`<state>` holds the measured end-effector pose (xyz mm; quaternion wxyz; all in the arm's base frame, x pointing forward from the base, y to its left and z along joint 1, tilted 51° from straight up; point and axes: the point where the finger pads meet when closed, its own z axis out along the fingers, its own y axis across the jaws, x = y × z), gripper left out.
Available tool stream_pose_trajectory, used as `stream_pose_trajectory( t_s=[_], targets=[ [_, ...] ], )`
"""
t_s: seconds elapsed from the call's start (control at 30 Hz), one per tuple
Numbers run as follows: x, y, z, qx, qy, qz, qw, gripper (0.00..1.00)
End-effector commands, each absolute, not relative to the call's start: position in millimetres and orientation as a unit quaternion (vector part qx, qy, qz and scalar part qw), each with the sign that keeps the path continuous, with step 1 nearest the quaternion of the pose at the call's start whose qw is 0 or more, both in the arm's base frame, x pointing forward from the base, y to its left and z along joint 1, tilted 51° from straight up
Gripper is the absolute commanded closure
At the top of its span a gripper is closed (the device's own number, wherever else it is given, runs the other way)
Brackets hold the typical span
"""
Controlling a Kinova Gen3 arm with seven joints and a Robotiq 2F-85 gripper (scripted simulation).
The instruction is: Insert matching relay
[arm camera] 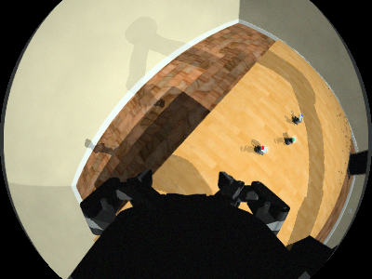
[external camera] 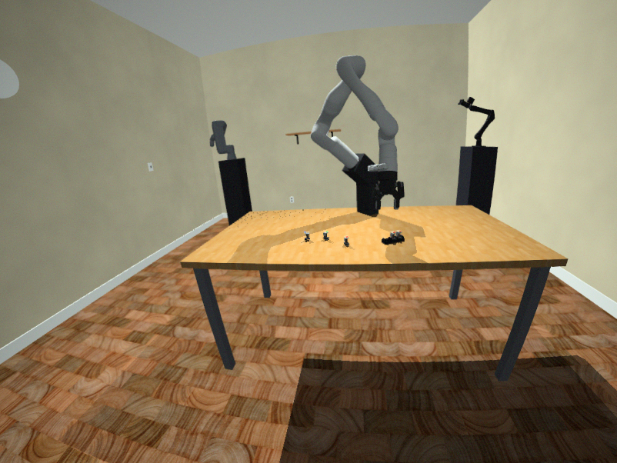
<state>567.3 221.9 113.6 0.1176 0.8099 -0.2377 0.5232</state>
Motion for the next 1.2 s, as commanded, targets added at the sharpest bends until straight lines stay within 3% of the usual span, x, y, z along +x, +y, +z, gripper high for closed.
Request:
stream_pose_trajectory(
  t_s=[0.0, 1.17],
  targets=[
    [564, 221, 99, 0.812, -0.246, 0.517, 0.117, 0.0],
    [547, 215, 41, 0.813, -0.301, 0.487, 0.106, 0.0]
  ],
)
